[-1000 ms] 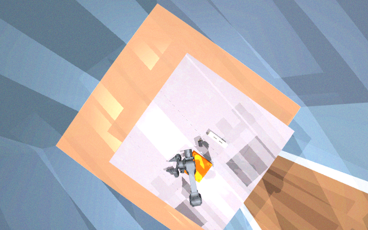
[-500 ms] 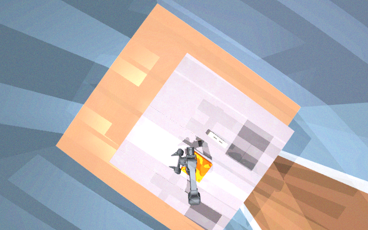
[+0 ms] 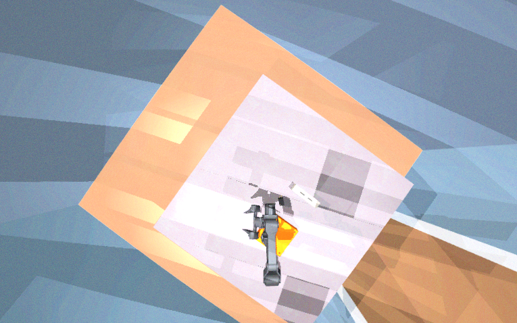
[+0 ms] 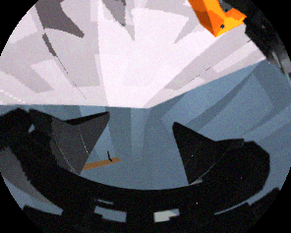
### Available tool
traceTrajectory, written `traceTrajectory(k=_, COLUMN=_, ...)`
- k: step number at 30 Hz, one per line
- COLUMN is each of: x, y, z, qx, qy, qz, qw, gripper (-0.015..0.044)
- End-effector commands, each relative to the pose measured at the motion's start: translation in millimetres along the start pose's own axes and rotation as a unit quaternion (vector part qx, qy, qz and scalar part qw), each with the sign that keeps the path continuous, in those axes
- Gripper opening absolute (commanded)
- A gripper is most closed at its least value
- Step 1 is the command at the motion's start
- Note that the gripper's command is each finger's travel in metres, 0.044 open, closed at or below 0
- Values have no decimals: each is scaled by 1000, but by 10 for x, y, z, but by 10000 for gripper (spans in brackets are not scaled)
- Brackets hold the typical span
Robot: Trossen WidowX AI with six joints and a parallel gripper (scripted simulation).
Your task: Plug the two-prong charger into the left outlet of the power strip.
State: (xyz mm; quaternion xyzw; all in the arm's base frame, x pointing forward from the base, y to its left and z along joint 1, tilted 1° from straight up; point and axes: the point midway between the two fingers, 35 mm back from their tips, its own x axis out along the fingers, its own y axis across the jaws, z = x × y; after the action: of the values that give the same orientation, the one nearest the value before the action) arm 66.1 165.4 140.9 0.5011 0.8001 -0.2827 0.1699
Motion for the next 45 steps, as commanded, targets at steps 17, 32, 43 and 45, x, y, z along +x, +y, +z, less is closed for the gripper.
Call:
traceTrajectory(k=17, x=-166, y=382, z=367, qx=-239, qy=-117, qz=24, qw=964, gripper=440)
traceTrajectory(k=32, x=-353, y=627, z=660, qx=-390, qy=-203, qz=5, qw=898, gripper=440)
traceTrajectory(k=43, x=-514, y=780, z=877, qx=-488, qy=-262, qz=-33, qw=832, gripper=440)
traceTrajectory(k=45, x=-546, y=805, z=917, qx=-504, qy=-272, qz=-41, qw=819, gripper=440)
